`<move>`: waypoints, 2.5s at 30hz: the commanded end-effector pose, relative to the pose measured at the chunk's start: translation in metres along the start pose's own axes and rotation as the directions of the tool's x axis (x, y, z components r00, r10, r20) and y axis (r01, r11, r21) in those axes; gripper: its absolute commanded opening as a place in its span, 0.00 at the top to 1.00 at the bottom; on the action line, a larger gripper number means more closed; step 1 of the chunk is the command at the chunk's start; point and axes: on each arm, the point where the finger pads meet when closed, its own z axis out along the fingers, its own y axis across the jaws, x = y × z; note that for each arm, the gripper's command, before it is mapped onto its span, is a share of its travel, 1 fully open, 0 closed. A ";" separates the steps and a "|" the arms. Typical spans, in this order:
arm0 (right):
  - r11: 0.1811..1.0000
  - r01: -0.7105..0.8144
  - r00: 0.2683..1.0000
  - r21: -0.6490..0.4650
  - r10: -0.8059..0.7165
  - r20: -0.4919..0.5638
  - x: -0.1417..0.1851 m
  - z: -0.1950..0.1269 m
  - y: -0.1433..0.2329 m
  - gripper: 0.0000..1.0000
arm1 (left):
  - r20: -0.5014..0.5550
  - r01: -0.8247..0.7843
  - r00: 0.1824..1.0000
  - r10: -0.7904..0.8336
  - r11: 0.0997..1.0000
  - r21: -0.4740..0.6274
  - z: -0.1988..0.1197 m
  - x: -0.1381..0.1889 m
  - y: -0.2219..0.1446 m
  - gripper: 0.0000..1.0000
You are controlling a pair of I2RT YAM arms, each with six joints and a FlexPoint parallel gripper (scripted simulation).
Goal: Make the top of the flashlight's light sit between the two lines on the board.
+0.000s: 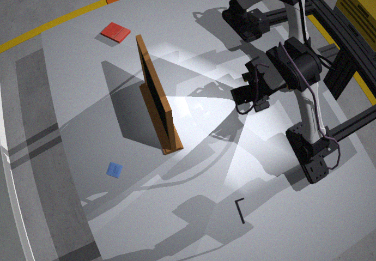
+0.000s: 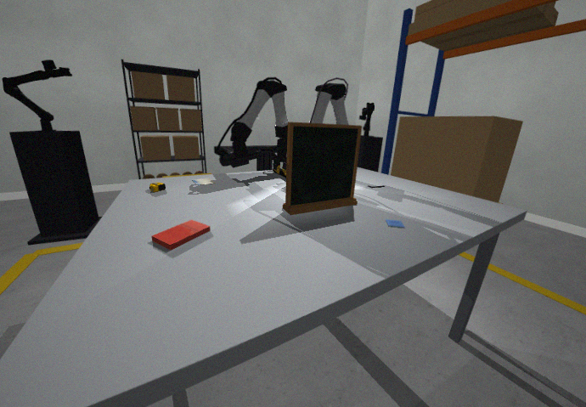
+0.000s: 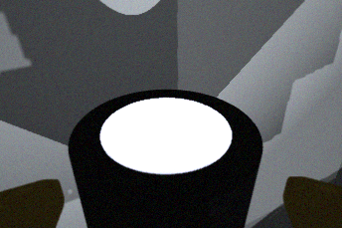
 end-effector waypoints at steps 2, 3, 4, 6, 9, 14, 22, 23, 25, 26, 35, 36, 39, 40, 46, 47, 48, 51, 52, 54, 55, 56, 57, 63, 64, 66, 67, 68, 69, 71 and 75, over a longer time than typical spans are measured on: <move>1.000 -0.027 1.000 -0.014 0.027 -0.011 0.005 0.005 0.003 0.70 | -0.018 -0.010 1.000 0.011 1.000 0.013 -0.015 0.007 -0.004 0.00; 1.000 -0.027 1.000 -0.014 0.027 -0.011 0.005 0.005 0.003 0.70 | -0.018 -0.010 1.000 0.010 1.000 0.013 -0.018 0.007 -0.004 0.00; 1.000 -0.027 1.000 -0.014 0.027 -0.011 0.005 0.005 0.003 0.70 | -0.015 -0.011 1.000 0.011 1.000 0.011 -0.022 0.007 -0.003 0.00; 1.000 -0.027 1.000 -0.014 0.027 -0.011 0.005 0.005 0.003 0.70 | -0.013 -0.012 1.000 0.012 1.000 0.011 -0.025 0.007 -0.003 0.00; 1.000 -0.027 1.000 -0.014 0.027 -0.011 0.005 0.005 0.003 0.70 | -0.001 -0.012 1.000 0.012 1.000 0.005 -0.032 0.004 -0.002 0.00; 1.000 -0.027 1.000 -0.014 0.027 -0.011 0.005 0.005 0.003 0.70 | 0.007 -0.007 1.000 0.007 1.000 -0.002 -0.042 0.002 0.001 0.00; 1.000 -0.027 1.000 -0.014 0.027 -0.011 0.005 0.005 0.003 0.70 | 0.005 -0.001 1.000 0.001 1.000 -0.025 -0.049 0.001 0.009 0.00; 1.000 -0.027 1.000 -0.014 0.027 -0.011 0.005 0.005 0.003 0.70 | 0.000 0.000 1.000 0.000 1.000 -0.013 -0.051 0.001 0.005 0.00; 1.000 -0.027 1.000 -0.014 0.027 -0.011 0.005 0.005 0.003 0.70 | 0.003 0.000 1.000 0.001 1.000 -0.018 -0.049 0.001 0.006 0.00; 1.000 -0.027 1.000 -0.014 0.027 -0.011 0.005 0.005 0.003 0.70 | 0.004 0.000 1.000 0.000 1.000 -0.014 -0.049 0.000 0.003 0.00; 1.000 -0.027 1.000 -0.014 0.027 -0.011 0.005 0.005 0.003 0.70 | 0.011 -0.002 1.000 0.002 1.000 0.004 -0.051 -0.002 -0.006 0.00; 1.000 -0.027 1.000 -0.014 0.027 -0.011 0.005 0.005 0.003 0.70 | 0.010 -0.002 1.000 0.002 1.000 0.007 -0.051 -0.002 -0.008 0.00; 1.000 -0.027 1.000 -0.014 0.027 -0.011 0.005 0.005 0.003 0.70 | 0.014 -0.004 1.000 0.004 1.000 0.016 -0.052 -0.003 -0.012 0.00; 1.000 -0.027 1.000 -0.014 0.027 -0.011 0.005 0.005 0.003 0.70 | 0.014 -0.004 1.000 0.004 1.000 0.019 -0.052 -0.003 -0.013 0.00; 1.000 -0.027 1.000 -0.014 0.027 -0.011 0.005 0.005 0.003 0.70 | 0.003 -0.013 1.000 0.014 0.995 -0.098 -0.041 0.004 0.002 0.00; 1.000 -0.027 1.000 -0.014 0.027 -0.011 0.005 0.005 0.003 0.70 | 0.000 -0.010 1.000 0.010 0.990 -0.140 -0.040 0.004 0.005 0.00; 1.000 -0.027 1.000 -0.014 0.027 -0.011 0.005 0.005 0.003 0.70 | 0.000 -0.010 1.000 0.010 0.990 -0.140 -0.040 0.004 0.005 0.00; 1.000 -0.027 1.000 -0.014 0.027 -0.011 0.005 0.005 0.003 0.70 | -0.002 -0.012 1.000 0.012 0.973 -0.229 -0.039 0.005 0.009 0.00; 1.000 -0.027 1.000 -0.014 0.027 -0.011 0.005 0.005 0.003 0.70 | -0.005 -0.012 1.000 0.011 0.960 -0.280 -0.039 0.006 0.011 0.00; 1.000 -0.027 1.000 -0.014 0.027 -0.011 0.005 0.005 0.003 0.70 | -0.004 -0.011 1.000 0.010 0.926 -0.376 -0.041 0.005 0.016 0.00; 1.000 -0.027 1.000 -0.014 0.027 -0.011 0.005 0.005 0.003 0.70 | -0.010 -0.003 1.000 0.000 0.942 -0.335 -0.039 0.004 0.015 0.00; 1.000 -0.027 1.000 -0.014 0.027 -0.011 0.005 0.005 0.003 0.70 | -0.002 -0.011 1.000 0.011 0.962 -0.274 -0.034 0.005 -0.004 0.00; 1.000 -0.027 1.000 -0.014 0.027 -0.011 0.005 0.005 0.003 0.70 | -0.003 -0.014 1.000 0.014 0.958 -0.286 -0.034 0.006 -0.004 0.00; 1.000 -0.027 1.000 -0.014 0.027 -0.011 0.005 0.005 0.003 0.70 | 0.007 -0.012 1.000 0.019 0.849 -0.528 -0.047 0.005 0.006 0.00; 1.000 -0.027 1.000 -0.014 0.027 -0.011 0.005 0.005 0.003 0.70 | 0.000 0.004 1.000 -0.004 0.872 -0.490 -0.041 0.001 0.006 0.00; 1.000 -0.027 1.000 -0.014 0.027 -0.011 0.005 0.005 0.003 0.70 | 0.000 0.004 1.000 -0.004 0.872 -0.490 -0.041 0.001 0.006 0.00; 1.000 -0.027 1.000 -0.014 0.027 -0.011 0.005 0.005 0.003 0.70 | -0.002 -0.005 1.000 0.005 0.901 -0.434 -0.034 0.005 -0.011 0.00; 1.000 -0.027 1.000 -0.014 0.027 -0.011 0.005 0.005 0.003 0.70 | 0.005 -0.015 1.000 0.019 0.897 -0.442 -0.035 0.006 -0.012 0.00; 1.000 -0.027 1.000 -0.014 0.027 -0.011 0.005 0.005 0.003 0.70 | 0.006 -0.018 1.000 0.023 0.887 -0.461 -0.036 0.006 -0.014 0.00; 1.000 -0.027 1.000 -0.014 0.027 -0.011 0.005 0.005 0.003 0.70 | 0.010 -0.017 1.000 0.026 0.845 -0.534 -0.042 0.005 -0.009 0.00; 1.000 -0.027 1.000 -0.014 0.027 -0.011 0.005 0.005 0.003 0.70 | 0.016 -0.003 1.000 0.016 0.801 -0.598 -0.046 0.001 -0.008 0.00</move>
